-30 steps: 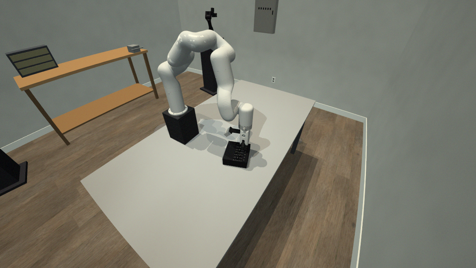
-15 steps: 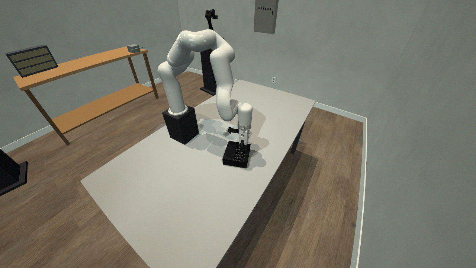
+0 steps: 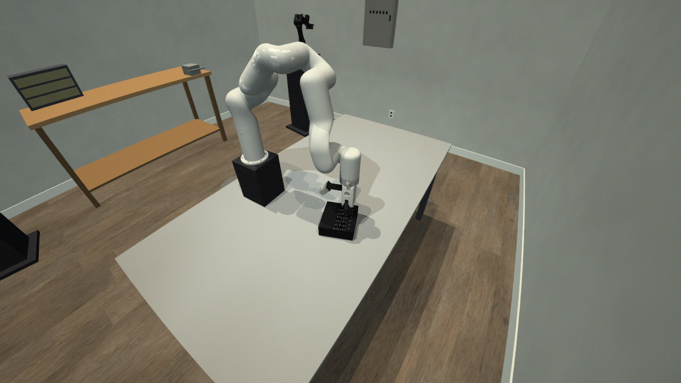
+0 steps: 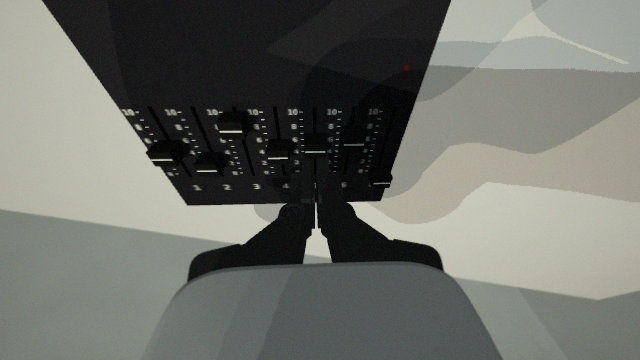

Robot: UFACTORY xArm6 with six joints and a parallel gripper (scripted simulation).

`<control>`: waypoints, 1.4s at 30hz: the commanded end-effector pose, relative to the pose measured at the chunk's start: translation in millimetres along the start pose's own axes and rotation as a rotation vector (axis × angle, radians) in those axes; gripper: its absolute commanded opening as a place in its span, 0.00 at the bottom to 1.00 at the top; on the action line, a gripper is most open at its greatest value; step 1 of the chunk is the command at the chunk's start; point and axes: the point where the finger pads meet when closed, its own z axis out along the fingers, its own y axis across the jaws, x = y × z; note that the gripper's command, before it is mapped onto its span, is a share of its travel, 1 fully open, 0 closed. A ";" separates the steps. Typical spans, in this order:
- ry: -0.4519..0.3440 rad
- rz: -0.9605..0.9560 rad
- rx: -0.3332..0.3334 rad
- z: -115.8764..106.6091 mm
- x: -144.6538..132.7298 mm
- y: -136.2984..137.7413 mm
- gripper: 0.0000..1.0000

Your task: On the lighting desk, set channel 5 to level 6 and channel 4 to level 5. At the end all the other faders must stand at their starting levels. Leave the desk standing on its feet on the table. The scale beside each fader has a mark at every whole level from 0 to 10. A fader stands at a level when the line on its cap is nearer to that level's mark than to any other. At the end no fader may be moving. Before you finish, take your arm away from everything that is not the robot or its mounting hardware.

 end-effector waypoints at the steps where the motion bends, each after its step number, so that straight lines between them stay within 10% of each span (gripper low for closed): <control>1: -0.004 0.000 0.001 -1.3 -1.6 -0.4 0.00; 42: -0.004 0.000 0.001 -18.1 -7.6 -0.4 0.00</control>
